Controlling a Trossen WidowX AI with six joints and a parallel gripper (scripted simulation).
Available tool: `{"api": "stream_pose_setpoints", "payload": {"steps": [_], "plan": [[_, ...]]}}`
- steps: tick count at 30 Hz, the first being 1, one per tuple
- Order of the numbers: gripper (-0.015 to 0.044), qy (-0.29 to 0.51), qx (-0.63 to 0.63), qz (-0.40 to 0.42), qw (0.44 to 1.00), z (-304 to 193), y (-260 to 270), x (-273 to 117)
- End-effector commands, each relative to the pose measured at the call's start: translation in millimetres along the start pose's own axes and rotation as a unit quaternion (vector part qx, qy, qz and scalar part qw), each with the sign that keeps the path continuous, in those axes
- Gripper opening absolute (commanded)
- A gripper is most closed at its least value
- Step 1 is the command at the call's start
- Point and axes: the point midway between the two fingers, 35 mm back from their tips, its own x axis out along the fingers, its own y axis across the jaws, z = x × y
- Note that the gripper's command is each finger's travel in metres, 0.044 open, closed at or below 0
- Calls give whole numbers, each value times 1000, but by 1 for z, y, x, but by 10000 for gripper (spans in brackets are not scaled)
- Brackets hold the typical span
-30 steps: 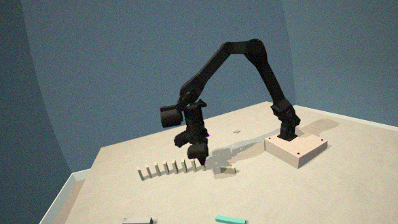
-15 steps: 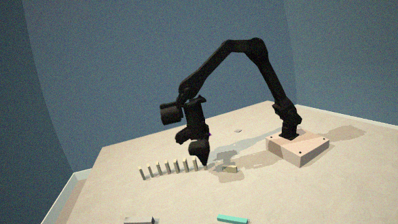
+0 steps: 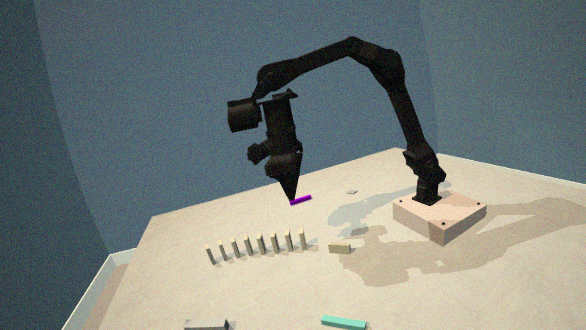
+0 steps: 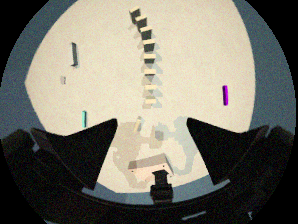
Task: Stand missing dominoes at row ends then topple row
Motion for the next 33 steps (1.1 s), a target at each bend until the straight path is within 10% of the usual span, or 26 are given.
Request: {"api": "stream_pose_setpoints", "payload": {"steps": [1, 33], "plan": [[440, 1, 50, 0, 999, -17, 12, 14], [440, 4, 190, 0, 982, -67, 35, 135]]}}
